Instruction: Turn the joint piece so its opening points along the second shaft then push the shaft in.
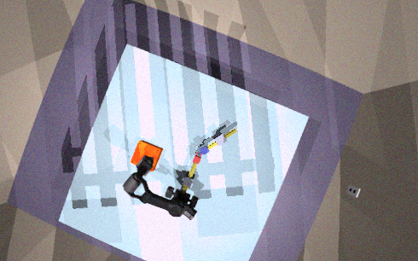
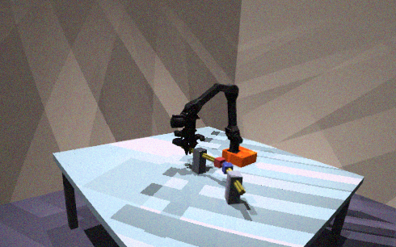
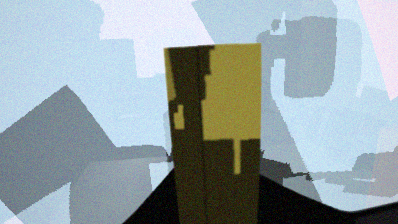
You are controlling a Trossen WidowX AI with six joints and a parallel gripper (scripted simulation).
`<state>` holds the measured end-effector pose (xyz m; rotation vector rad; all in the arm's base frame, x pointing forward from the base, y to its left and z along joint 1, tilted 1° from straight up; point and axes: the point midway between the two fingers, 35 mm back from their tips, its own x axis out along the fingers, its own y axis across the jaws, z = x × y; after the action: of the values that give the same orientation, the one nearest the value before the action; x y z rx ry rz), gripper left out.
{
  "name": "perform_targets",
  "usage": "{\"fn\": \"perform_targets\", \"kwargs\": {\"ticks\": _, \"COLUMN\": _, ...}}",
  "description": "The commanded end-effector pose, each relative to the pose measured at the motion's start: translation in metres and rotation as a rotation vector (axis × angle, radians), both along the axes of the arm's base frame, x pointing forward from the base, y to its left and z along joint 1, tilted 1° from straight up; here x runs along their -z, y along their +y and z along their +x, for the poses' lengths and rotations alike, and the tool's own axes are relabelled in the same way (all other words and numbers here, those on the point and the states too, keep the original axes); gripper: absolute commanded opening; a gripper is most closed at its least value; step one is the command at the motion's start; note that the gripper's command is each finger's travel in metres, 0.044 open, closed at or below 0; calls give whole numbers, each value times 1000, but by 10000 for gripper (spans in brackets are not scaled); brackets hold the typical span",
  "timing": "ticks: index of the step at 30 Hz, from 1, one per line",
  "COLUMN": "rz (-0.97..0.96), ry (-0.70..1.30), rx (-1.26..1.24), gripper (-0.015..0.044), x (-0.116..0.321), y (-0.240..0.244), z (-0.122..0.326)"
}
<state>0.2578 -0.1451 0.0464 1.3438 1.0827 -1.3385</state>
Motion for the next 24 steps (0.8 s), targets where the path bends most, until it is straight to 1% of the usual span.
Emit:
{"fn": "perform_targets", "kwargs": {"ticks": 1, "rz": 0, "ry": 0, "rx": -1, "gripper": 0, "x": 0, "y": 0, "z": 0}}
{"fn": "perform_targets", "kwargs": {"ticks": 8, "rz": 0, "ry": 0, "rx": -1, "gripper": 0, "x": 0, "y": 0, "z": 0}}
{"fn": "perform_targets", "kwargs": {"ticks": 10, "rz": 0, "ry": 0, "rx": -1, "gripper": 53, "x": 0, "y": 0, "z": 0}}
{"fn": "perform_targets", "kwargs": {"ticks": 11, "rz": 0, "ry": 0, "rx": -1, "gripper": 67, "x": 0, "y": 0, "z": 0}}
{"fn": "perform_targets", "kwargs": {"ticks": 16, "rz": 0, "ry": 0, "rx": -1, "gripper": 67, "x": 0, "y": 0, "z": 0}}
{"fn": "perform_targets", "kwargs": {"ticks": 24, "rz": 0, "ry": 0, "rx": -1, "gripper": 277, "x": 0, "y": 0, "z": 0}}
